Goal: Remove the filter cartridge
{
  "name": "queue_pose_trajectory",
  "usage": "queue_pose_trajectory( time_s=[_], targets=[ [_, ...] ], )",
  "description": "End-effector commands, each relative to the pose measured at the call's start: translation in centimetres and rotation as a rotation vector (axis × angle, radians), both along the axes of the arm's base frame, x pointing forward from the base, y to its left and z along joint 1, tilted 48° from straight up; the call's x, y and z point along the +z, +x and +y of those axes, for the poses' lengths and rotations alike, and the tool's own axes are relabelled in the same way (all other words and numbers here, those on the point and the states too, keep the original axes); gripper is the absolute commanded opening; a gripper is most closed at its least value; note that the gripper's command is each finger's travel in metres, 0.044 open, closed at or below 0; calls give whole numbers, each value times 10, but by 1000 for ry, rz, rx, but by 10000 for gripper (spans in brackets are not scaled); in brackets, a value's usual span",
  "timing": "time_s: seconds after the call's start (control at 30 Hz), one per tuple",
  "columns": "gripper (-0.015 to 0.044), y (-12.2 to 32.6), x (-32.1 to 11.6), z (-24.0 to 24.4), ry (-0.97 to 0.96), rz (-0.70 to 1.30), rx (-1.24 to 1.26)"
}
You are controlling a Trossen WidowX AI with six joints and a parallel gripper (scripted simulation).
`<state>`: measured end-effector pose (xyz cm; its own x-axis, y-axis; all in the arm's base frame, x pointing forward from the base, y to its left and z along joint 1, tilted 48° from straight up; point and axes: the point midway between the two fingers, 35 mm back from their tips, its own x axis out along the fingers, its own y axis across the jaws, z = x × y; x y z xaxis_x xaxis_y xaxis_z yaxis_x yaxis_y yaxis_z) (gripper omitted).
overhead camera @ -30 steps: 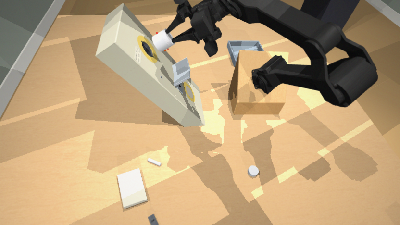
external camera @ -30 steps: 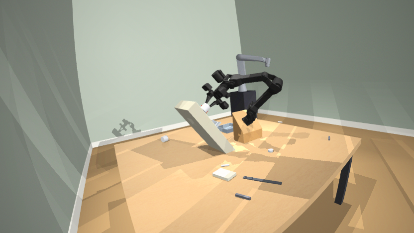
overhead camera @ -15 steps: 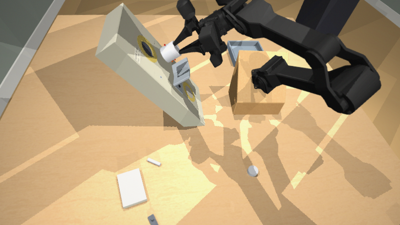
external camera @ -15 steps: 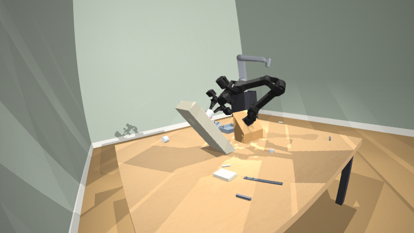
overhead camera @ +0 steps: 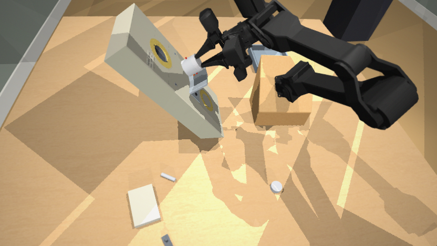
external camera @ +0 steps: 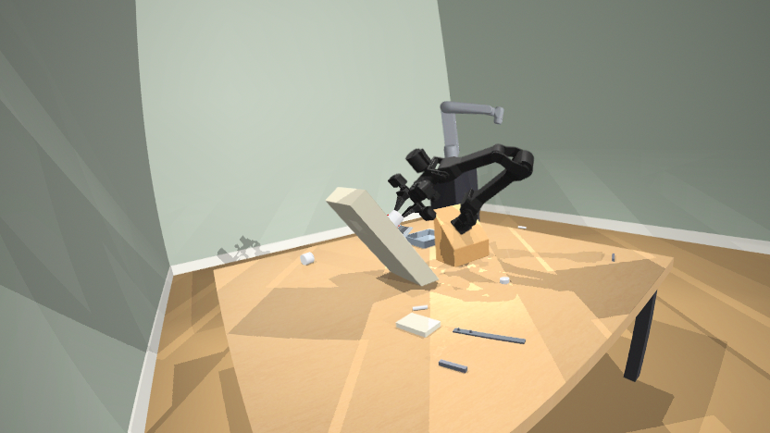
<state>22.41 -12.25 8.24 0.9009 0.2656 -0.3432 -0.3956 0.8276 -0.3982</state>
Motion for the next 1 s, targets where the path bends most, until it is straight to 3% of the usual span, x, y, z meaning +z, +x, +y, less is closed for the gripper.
queue_pose_trajectory(
  time_s=[0.0, 0.37, 0.6, 0.73, 0.97],
  targets=[
    [112, 1, 2, -2, -7, -3, 0],
    [112, -1, -1, 1, -11, -2, -4],
    [112, 21, 41, -48, -12, -3, -4],
    [112, 24, 46, -53, -12, -3, -4],
    [296, 14, 78, -90, -18, 2, -4]
  ],
)
